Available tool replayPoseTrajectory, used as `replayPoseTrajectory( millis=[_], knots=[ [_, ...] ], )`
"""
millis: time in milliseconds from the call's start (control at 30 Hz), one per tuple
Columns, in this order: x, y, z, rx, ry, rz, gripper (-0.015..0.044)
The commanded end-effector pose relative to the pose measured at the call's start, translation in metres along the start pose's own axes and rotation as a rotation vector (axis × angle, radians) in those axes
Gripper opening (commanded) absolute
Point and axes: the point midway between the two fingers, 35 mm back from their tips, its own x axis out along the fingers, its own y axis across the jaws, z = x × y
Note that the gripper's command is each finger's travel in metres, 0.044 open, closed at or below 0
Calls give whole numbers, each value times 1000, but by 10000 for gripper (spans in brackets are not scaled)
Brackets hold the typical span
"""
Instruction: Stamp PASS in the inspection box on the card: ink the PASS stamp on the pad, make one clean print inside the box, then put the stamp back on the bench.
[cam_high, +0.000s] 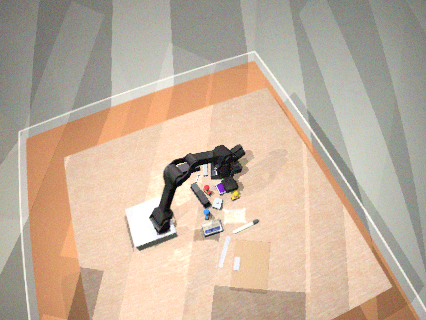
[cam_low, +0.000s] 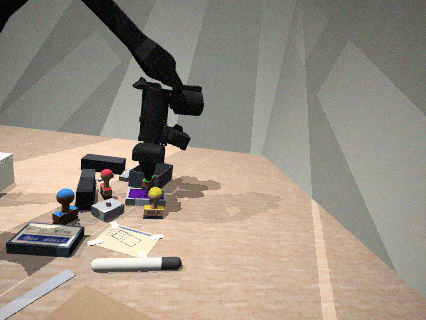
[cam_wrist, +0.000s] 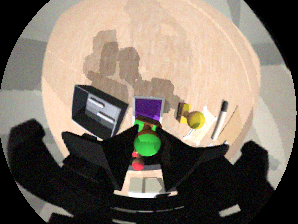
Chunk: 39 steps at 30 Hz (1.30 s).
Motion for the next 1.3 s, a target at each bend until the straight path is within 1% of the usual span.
replayPoseTrajectory(
  millis=[0,600,1267],
  knots=[
    [5,0,-1,-1,3,-2,0],
    [16,-1,-2,-2,4,-1,0],
    [19,-1,-2,1,4,-3,0]
  ],
)
